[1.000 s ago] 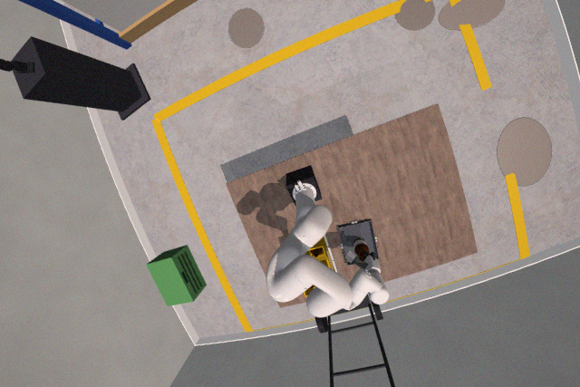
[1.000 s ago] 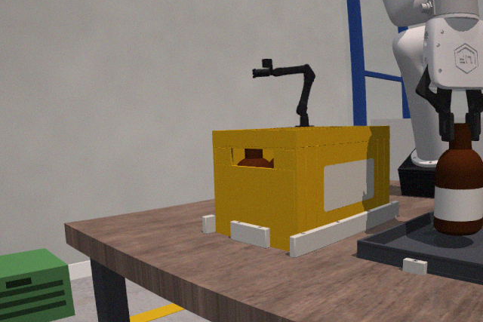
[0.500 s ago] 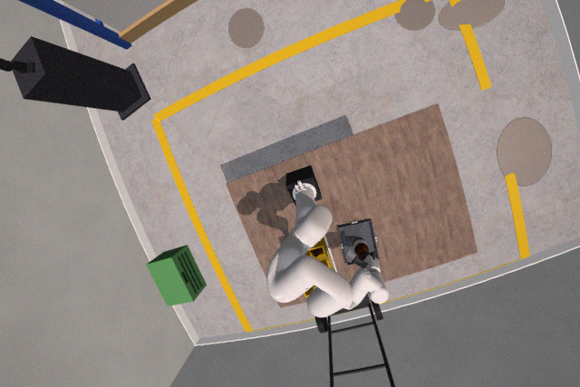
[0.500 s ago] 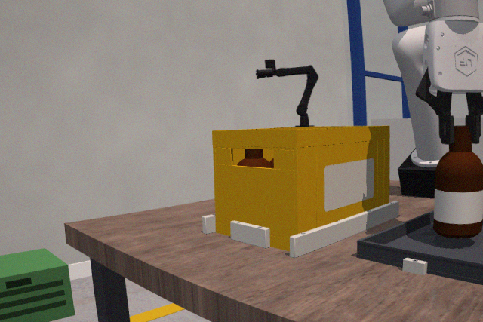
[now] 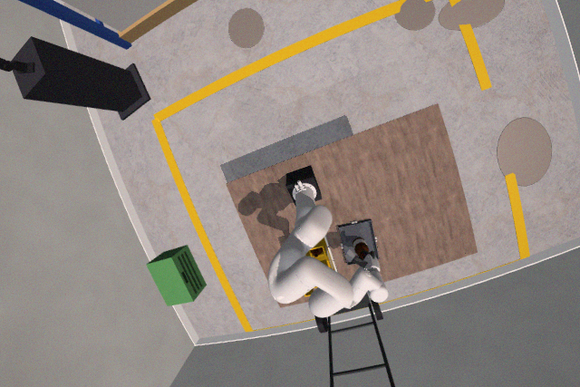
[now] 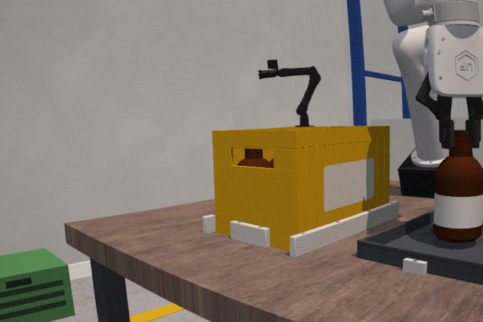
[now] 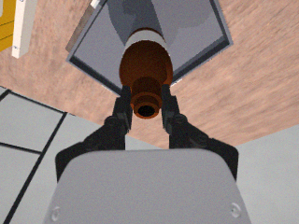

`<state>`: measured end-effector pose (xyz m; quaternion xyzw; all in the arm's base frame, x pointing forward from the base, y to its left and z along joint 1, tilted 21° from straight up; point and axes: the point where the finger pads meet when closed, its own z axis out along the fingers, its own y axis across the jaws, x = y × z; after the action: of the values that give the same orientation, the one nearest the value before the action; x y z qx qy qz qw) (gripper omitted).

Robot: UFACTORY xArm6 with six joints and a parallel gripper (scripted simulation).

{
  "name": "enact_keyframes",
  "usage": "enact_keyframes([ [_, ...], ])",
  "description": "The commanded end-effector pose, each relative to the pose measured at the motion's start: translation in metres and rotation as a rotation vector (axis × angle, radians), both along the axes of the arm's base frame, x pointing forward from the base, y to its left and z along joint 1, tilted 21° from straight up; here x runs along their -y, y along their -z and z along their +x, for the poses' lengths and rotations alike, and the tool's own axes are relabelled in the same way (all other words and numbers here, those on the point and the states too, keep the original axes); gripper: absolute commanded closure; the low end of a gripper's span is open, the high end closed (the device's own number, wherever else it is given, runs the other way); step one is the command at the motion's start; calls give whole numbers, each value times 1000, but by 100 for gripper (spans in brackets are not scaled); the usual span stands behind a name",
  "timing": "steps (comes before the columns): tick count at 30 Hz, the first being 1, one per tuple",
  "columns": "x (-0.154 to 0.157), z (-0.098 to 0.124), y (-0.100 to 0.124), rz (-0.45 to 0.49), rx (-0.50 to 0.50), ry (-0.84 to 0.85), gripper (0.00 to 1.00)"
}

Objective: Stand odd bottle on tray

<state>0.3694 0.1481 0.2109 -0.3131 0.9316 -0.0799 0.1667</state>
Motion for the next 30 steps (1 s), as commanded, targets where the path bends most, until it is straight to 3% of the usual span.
enact_keyframes([
  [1, -1, 1, -1, 2, 4, 0, 100],
  [30, 0, 4, 6, 2, 4, 0, 100],
])
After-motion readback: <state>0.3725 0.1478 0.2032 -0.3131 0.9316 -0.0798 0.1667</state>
